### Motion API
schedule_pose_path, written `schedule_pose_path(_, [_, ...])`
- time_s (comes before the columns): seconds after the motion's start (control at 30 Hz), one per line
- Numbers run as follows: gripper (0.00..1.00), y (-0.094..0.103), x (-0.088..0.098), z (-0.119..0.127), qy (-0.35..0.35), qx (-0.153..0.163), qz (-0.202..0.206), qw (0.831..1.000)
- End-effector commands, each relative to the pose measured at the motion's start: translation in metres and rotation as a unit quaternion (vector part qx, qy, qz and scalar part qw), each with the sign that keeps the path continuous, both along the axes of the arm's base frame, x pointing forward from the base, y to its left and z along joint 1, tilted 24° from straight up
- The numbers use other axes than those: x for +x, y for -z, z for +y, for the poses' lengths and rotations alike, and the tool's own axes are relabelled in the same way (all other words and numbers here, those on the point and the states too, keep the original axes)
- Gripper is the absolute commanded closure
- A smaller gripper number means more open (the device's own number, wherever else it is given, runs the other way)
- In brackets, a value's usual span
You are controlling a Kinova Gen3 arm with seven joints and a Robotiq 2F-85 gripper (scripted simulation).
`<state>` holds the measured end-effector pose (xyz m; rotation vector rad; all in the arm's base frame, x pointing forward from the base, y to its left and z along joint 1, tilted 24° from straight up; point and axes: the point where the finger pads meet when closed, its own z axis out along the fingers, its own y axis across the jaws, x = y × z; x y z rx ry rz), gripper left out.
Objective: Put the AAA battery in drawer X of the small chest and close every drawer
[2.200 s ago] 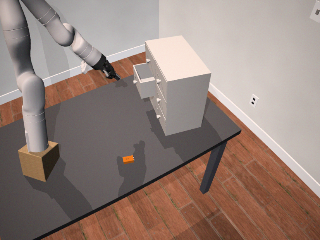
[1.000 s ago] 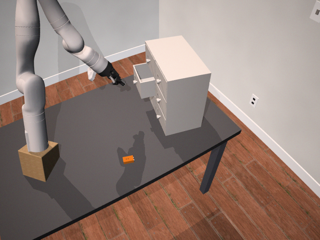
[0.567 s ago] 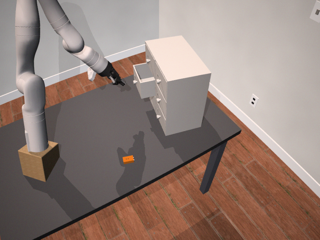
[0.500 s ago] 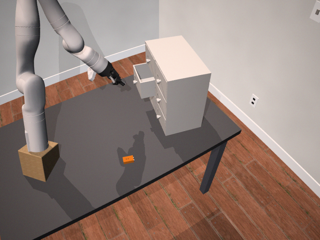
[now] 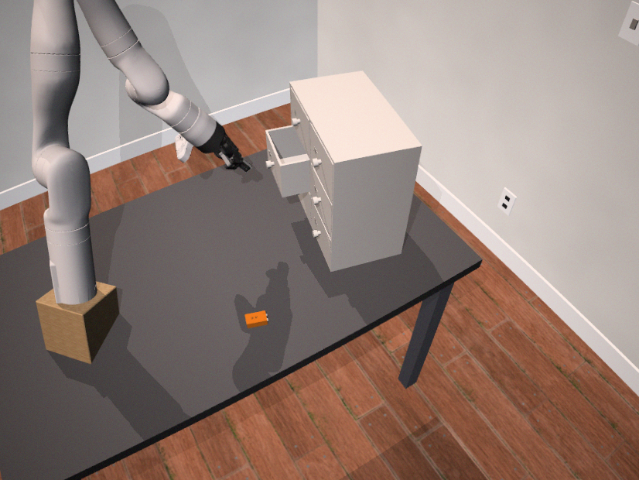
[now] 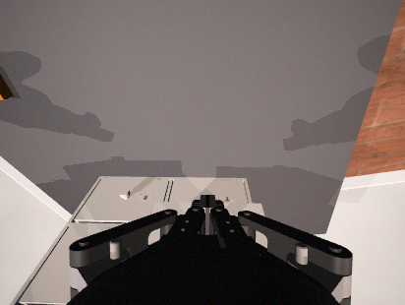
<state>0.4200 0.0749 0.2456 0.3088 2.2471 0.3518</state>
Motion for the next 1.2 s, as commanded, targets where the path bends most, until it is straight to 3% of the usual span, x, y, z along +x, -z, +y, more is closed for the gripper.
schedule_pose_path(0.0, [1.0,-0.001,0.001,0.0,0.0,0.0,-0.001,1.0])
schedule_pose_path(1.17, [1.0,-0.008,0.033,-0.007,0.0,0.0,-0.001,1.0])
